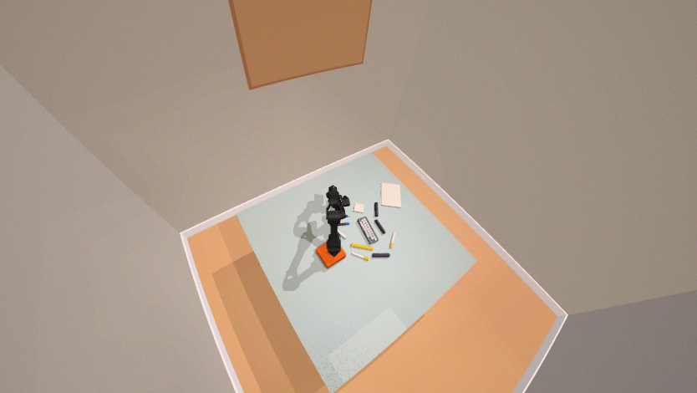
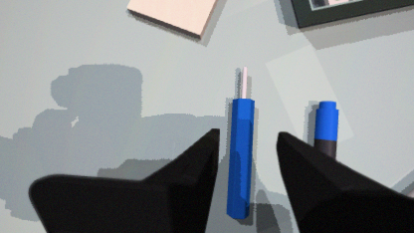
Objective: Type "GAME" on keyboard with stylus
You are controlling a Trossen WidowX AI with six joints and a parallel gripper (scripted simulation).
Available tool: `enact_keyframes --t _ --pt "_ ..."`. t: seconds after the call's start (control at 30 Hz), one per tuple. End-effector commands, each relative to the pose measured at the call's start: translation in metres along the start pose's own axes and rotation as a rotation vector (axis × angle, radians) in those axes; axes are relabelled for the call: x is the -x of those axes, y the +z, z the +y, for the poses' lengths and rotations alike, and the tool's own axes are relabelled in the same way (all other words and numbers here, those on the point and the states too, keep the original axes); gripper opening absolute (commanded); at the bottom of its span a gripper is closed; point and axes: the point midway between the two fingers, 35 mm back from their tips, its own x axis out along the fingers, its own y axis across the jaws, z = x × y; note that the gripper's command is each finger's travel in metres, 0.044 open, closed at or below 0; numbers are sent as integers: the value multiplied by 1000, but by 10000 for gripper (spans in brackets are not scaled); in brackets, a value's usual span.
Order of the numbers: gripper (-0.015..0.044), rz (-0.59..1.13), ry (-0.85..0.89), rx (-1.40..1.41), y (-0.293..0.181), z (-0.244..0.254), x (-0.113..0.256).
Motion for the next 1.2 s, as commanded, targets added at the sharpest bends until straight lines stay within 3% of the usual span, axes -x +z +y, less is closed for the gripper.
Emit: enact_keyframes --t 0.0,1.17 --pt "150 -12 -1 -16 1 -1 -1" --pt "150 -12 -1 -15 -15 -3 -31"
